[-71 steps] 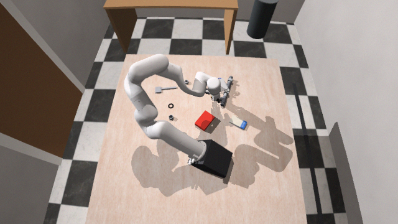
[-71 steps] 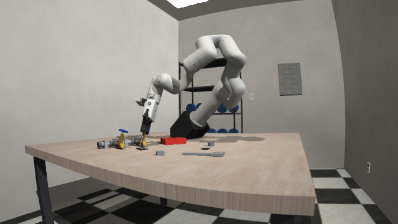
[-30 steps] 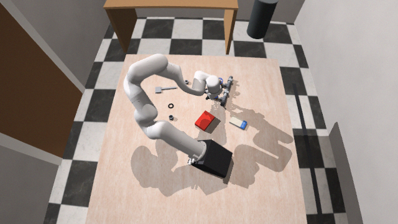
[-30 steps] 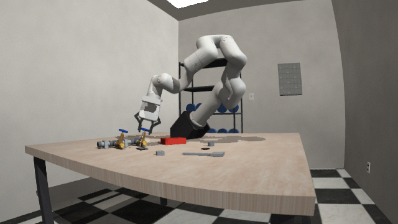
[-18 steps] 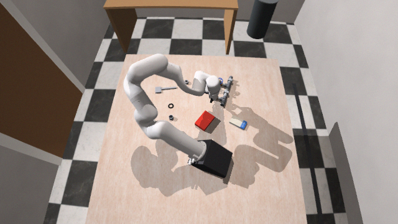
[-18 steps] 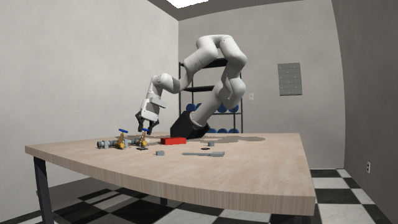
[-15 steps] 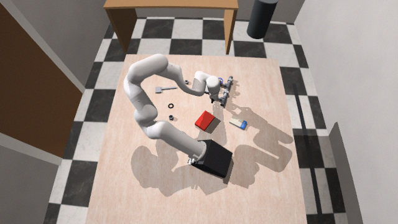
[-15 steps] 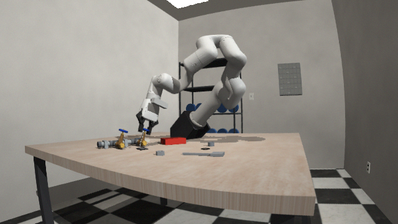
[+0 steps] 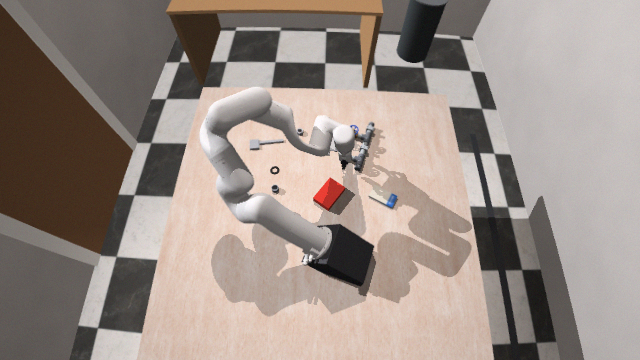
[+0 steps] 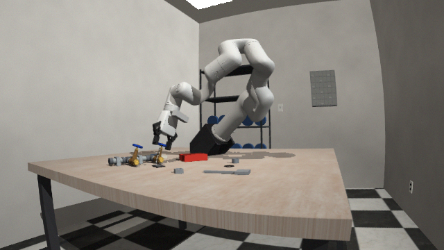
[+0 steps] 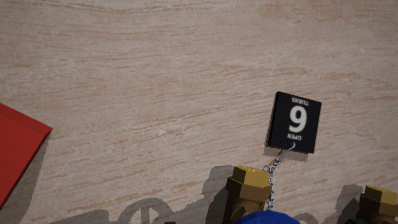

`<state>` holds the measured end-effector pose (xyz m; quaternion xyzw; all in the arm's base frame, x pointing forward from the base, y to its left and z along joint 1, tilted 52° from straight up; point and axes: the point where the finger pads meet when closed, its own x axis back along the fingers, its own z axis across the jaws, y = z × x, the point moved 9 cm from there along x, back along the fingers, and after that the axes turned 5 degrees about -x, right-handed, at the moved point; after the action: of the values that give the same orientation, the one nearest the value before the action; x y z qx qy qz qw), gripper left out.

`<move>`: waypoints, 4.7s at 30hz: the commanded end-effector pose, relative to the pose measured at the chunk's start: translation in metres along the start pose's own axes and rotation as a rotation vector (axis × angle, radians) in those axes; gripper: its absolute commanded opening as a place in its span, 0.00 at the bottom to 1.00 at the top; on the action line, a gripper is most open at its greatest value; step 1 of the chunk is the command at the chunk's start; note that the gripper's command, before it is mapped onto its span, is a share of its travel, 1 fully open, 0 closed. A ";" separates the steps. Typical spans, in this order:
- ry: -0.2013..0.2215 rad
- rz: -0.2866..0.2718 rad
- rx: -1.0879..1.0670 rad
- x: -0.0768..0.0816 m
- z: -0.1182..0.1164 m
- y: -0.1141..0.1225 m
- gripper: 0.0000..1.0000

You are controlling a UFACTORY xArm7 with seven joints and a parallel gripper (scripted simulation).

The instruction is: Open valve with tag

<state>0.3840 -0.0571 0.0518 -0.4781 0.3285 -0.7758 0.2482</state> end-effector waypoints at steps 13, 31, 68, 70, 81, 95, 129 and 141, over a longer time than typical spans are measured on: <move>0.005 -0.004 0.000 0.002 0.001 0.001 1.00; 0.005 -0.004 -0.133 0.002 0.001 0.001 1.00; 0.038 0.034 -1.807 0.002 -0.002 0.001 1.00; 0.040 0.038 -1.883 0.002 -0.002 0.001 1.00; 0.040 0.057 -2.408 0.002 -0.003 0.001 1.00; 0.007 0.007 -2.967 0.002 0.001 0.001 1.00; 0.007 0.007 -2.956 0.002 0.001 0.001 0.00; 0.007 0.006 -2.801 0.002 0.001 0.001 0.00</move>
<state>0.3842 -0.0579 0.0519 -0.3081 0.8123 0.2239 -0.4416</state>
